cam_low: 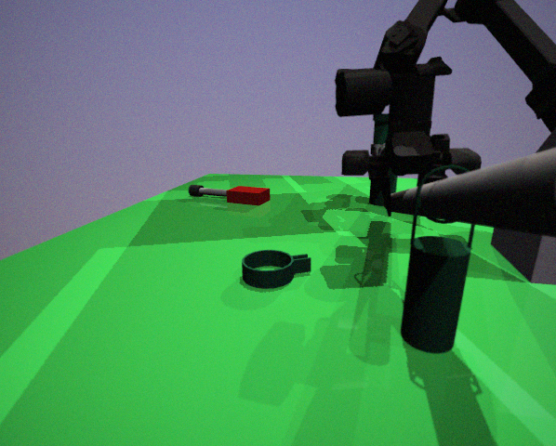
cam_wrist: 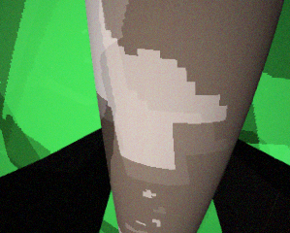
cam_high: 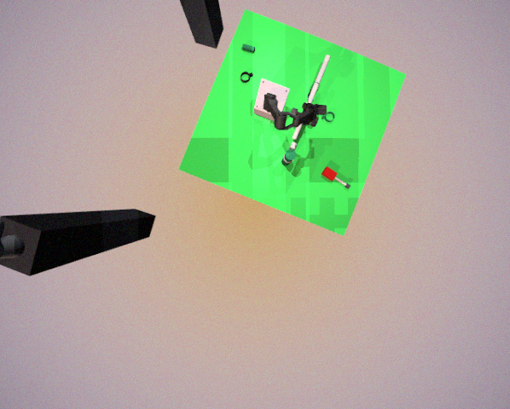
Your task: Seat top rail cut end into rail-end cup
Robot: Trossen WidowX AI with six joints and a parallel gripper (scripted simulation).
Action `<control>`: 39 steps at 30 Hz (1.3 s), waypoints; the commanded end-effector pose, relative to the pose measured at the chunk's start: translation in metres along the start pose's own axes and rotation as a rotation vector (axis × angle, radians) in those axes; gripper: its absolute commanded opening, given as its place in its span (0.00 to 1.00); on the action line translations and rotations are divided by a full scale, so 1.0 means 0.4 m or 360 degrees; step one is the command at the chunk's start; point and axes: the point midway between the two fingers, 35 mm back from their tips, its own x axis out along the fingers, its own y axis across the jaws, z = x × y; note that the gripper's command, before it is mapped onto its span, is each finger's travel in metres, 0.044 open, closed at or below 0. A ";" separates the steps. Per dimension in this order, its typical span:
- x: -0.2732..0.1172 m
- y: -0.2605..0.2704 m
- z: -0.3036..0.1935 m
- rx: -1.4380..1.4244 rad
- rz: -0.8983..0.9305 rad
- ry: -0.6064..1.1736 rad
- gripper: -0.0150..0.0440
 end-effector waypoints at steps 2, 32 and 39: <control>-0.041 -0.006 -0.026 -0.0001 -0.0008 0.0104 0.25; -0.122 -0.004 -0.092 -0.0002 -0.0027 0.0339 0.25; -0.130 -0.011 -0.096 -0.0002 -0.0028 0.0339 0.25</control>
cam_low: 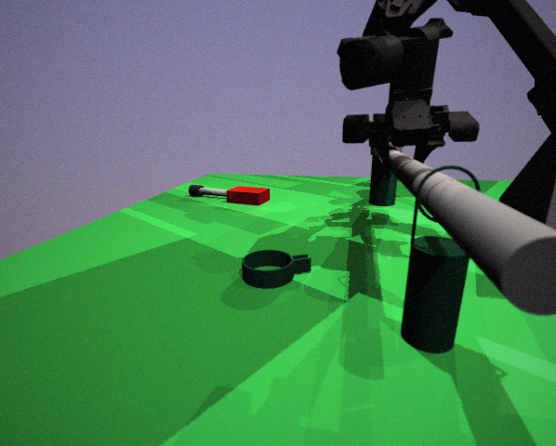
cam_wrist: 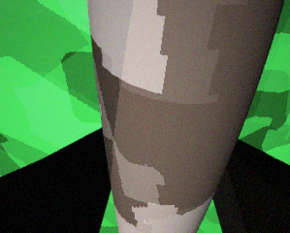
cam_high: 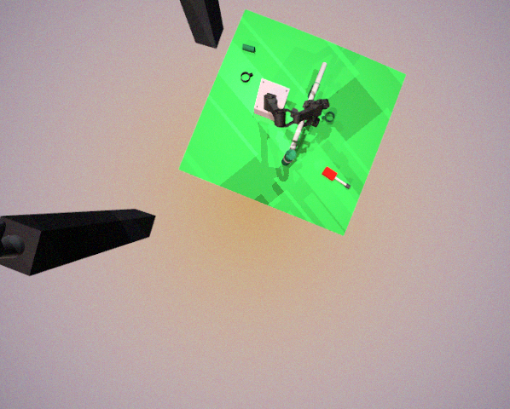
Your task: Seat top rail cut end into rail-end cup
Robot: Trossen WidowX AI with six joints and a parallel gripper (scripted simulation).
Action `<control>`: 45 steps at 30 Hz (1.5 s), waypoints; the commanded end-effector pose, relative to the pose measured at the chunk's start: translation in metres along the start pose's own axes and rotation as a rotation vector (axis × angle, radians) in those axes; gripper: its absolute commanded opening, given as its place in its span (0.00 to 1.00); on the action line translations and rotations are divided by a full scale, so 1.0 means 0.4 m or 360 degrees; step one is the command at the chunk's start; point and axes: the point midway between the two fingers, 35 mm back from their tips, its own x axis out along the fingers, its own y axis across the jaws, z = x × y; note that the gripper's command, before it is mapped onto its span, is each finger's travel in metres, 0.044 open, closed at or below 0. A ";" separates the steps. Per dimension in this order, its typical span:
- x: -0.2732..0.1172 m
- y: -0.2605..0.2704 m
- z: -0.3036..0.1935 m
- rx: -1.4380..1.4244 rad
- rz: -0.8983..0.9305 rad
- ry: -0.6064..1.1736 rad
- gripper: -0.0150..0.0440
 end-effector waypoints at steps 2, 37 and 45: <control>-0.011 -0.011 -0.006 0.0000 -0.0010 0.0001 0.25; 0.010 -0.009 -0.051 -0.0019 0.0022 -0.0004 0.25; 0.008 -0.008 -0.052 -0.0017 0.0023 0.0000 0.25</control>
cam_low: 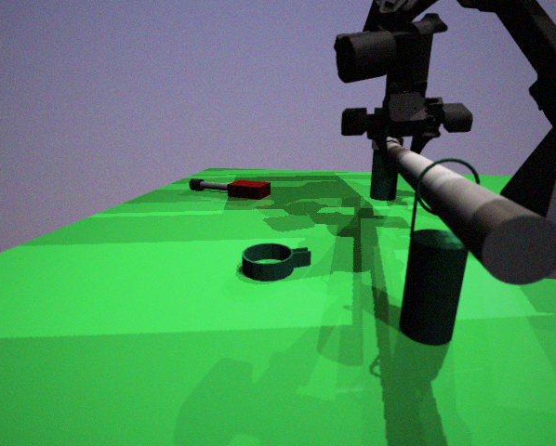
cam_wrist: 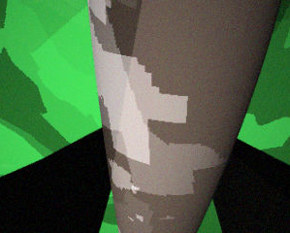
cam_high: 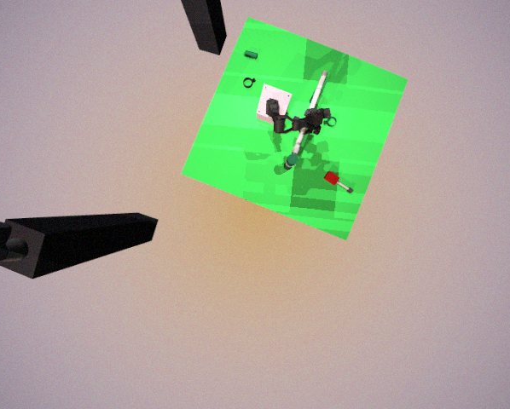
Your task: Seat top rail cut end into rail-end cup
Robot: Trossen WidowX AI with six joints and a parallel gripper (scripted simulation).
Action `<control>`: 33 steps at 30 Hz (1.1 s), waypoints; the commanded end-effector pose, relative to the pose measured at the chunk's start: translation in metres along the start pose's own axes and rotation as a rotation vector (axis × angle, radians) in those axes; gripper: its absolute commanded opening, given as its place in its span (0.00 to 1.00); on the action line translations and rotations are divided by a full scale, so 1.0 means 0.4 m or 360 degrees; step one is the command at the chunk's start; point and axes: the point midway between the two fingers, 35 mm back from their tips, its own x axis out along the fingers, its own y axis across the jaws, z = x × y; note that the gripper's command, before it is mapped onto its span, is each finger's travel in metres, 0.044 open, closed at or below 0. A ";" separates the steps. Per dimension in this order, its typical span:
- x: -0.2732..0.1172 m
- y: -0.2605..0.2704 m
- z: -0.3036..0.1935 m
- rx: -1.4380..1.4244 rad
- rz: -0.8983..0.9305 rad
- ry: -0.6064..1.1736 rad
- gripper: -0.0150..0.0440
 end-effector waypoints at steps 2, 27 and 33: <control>-0.004 0.000 -0.001 0.0005 -0.0001 0.0005 0.25; -0.012 0.001 -0.010 0.0006 -0.0001 0.0025 0.25; -0.014 0.000 -0.011 0.0005 -0.0001 0.0027 0.25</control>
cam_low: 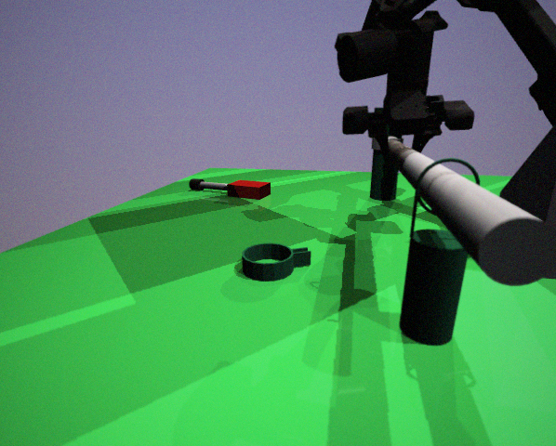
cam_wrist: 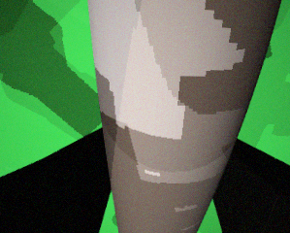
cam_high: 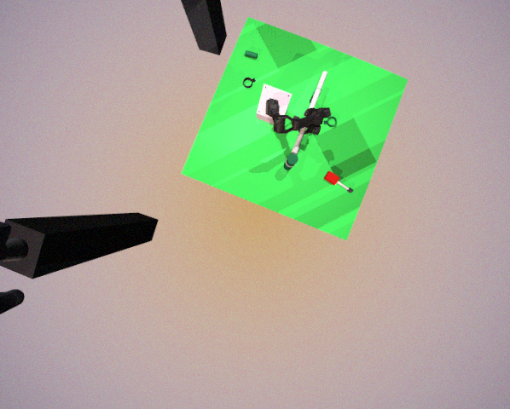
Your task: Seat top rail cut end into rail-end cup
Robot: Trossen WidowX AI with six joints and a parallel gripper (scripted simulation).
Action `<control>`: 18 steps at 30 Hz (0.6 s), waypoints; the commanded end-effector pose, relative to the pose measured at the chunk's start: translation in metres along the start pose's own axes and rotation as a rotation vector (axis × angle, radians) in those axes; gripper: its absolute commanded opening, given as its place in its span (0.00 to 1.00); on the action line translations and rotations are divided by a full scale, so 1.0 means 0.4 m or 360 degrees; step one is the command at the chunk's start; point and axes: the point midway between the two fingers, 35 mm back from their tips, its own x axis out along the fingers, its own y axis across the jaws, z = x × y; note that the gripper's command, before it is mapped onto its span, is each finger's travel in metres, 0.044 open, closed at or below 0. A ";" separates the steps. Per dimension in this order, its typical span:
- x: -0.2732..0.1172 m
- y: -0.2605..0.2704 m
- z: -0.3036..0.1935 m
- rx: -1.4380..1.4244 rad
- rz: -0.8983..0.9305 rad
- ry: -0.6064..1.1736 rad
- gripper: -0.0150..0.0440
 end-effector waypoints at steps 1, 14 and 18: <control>-0.008 -0.006 -0.005 -0.0005 -0.0016 0.0012 0.25; 0.000 -0.001 -0.003 0.0000 0.0000 0.0000 0.25; 0.002 -0.002 -0.010 0.0000 0.0000 0.0001 0.25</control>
